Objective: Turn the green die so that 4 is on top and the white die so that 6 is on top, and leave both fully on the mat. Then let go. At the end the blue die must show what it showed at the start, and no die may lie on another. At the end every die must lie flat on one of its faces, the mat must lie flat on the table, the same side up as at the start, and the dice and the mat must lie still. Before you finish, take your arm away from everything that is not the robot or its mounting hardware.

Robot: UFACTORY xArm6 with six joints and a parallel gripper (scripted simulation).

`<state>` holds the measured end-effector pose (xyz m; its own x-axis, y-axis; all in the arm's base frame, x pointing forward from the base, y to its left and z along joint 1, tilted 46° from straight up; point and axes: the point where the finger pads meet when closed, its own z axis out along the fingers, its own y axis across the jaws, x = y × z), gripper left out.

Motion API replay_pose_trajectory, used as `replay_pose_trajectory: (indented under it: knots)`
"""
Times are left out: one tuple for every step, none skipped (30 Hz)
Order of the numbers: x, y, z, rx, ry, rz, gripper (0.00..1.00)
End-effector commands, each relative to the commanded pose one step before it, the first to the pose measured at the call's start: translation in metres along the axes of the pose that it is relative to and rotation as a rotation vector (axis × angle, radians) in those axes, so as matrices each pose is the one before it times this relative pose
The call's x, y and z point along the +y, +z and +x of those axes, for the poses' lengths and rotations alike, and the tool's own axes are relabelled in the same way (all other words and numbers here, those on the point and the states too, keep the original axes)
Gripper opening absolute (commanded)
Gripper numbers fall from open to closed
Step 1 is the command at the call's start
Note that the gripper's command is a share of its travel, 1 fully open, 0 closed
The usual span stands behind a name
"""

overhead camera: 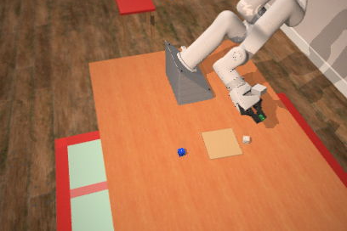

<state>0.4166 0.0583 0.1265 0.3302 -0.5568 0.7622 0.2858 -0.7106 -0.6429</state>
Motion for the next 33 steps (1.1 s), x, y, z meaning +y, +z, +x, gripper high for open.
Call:
replay_pose_trajectory:
  knots:
    - [-0.00108,0.00130,-0.00058,0.02257,0.00063,0.00888,0.21]
    - [0.00000,0.00021,-0.00039,0.00002,0.00001,0.00004,0.21]
    - [0.00000,0.00033,-0.00061,0.00002,0.00000,0.00006,0.21]
    - [0.00000,0.00046,-0.00085,0.00003,-0.00001,0.00007,0.21]
    - [0.00001,0.00059,-0.00112,0.00003,-0.00003,0.00008,0.21]
    - [0.00001,0.00074,-0.00140,0.00003,-0.00003,0.00006,0.21]
    - [0.00001,0.00091,-0.00169,0.00001,0.00003,0.00002,0.21]
    - [0.00002,0.00104,-0.00197,-0.00001,-0.00004,-0.00003,0.21]
    - [0.00001,0.00120,-0.00222,0.00001,0.00004,0.00003,0.21]
    - [0.00002,0.00131,-0.00247,-0.00001,-0.00003,-0.00003,0.21]
    - [0.00001,0.00144,-0.00268,0.00001,0.00003,0.00002,0.21]
    - [0.00000,0.00000,0.00000,0.00000,0.00000,0.00000,0.21]
    - [0.00000,0.00000,0.00000,0.00000,0.00000,0.00000,0.21]
    - [0.00002,0.00153,-0.00287,0.00000,0.00000,0.00000,0.21]
    - [0.00002,0.00161,-0.00304,-0.00001,-0.00003,-0.00002,0.21]
    - [0.00002,0.00169,-0.00315,0.00000,0.00001,0.00001,0.21]
    - [0.00002,0.00174,-0.00324,0.00000,0.00002,0.00001,0.21]
    - [0.00002,0.00176,-0.00330,0.00000,0.00000,0.00000,0.21]
    - [0.00002,0.00176,-0.00331,-0.00001,-0.00002,-0.00001,0.21]
    - [0.00002,0.00175,-0.00328,0.00000,0.00000,0.00000,0.21]
    - [0.00002,0.00172,-0.00321,0.00001,0.00002,0.00001,0.21]
    - [0.00002,0.00166,-0.00311,0.00000,0.00000,0.00000,0.21]
    - [0.00002,0.00157,-0.00297,-0.00001,-0.00003,-0.00001,0.21]
    - [0.00002,0.00149,-0.00279,0.00000,0.00002,0.00001,0.21]
    - [0.00002,0.00138,-0.00258,0.00000,0.00000,0.00000,0.21]
    - [0.00002,0.00124,-0.00234,0.00000,-0.00002,-0.00001,0.21]
    - [0.00001,0.00112,-0.00207,0.00000,0.00002,0.00001,0.21]
    - [0.00001,0.00095,-0.00180,0.00000,-0.00001,0.00000,0.21]
    - [0.00000,0.00000,0.00000,0.00000,0.00000,0.00000,0.21]
    - [0.00000,0.00000,0.00000,0.00000,0.00000,0.00000,0.21]
    - [0.00001,0.00080,-0.00151,0.00000,0.00000,0.00000,0.21]
    - [0.00001,0.00066,-0.00122,0.00000,0.00002,0.00001,0.21]
    - [0.00001,0.00050,-0.00094,0.00000,0.00000,0.00000,0.21]
